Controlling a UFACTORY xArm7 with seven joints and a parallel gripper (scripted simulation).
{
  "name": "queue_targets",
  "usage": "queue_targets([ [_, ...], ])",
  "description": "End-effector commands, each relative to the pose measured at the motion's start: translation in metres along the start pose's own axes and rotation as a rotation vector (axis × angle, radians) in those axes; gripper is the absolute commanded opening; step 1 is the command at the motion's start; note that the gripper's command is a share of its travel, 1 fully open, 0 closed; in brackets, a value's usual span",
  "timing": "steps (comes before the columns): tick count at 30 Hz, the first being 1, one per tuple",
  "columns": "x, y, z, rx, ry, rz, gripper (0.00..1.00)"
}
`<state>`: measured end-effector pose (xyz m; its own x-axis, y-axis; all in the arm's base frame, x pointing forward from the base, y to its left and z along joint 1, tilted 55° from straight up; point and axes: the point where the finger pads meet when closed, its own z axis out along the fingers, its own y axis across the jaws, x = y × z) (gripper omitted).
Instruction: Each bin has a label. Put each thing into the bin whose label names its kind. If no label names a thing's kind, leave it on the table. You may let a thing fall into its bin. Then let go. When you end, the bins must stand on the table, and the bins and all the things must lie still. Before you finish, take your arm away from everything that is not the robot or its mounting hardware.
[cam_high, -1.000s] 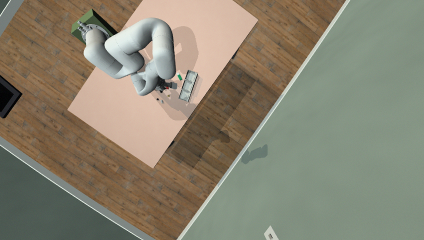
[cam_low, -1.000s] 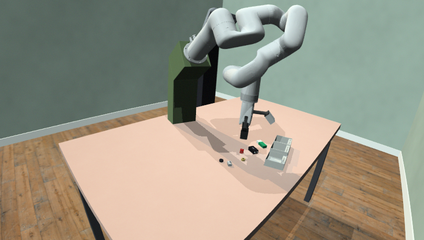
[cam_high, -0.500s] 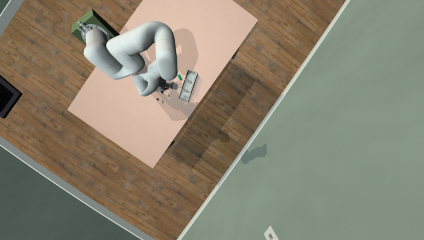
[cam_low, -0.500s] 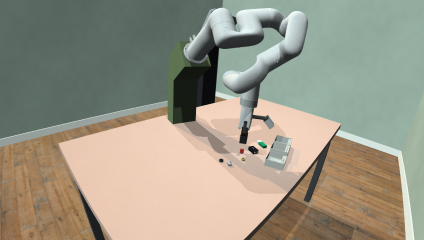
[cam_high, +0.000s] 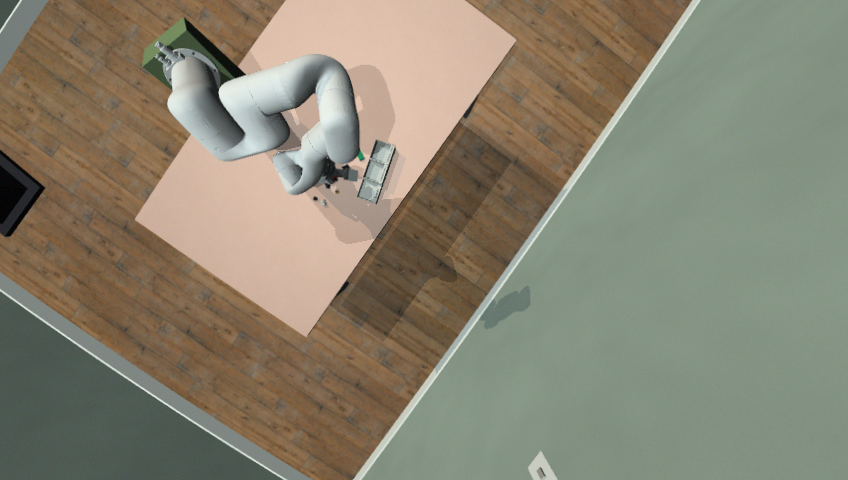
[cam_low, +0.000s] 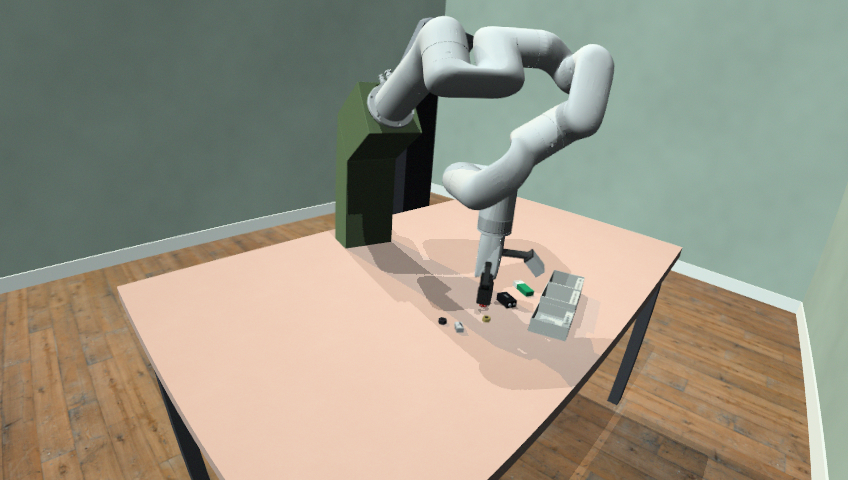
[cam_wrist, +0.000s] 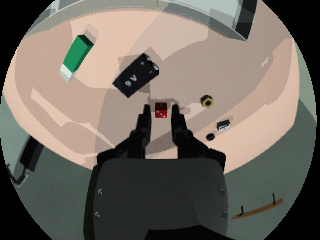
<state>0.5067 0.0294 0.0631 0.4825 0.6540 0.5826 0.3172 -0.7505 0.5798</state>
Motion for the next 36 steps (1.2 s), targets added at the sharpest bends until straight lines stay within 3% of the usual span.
queue_targets([
  [1, 0.0001, 0.0001, 0.0040, 0.000, 0.000, 0.000, 0.30],
  [19, -0.0001, 0.0000, 0.0107, 0.000, 0.001, 0.000, 0.30],
  [20, -0.0001, 0.0000, 0.0107, 0.000, 0.001, 0.000, 0.00],
  [36, -0.0001, 0.0000, 0.0107, 0.000, 0.001, 0.000, 0.00],
])
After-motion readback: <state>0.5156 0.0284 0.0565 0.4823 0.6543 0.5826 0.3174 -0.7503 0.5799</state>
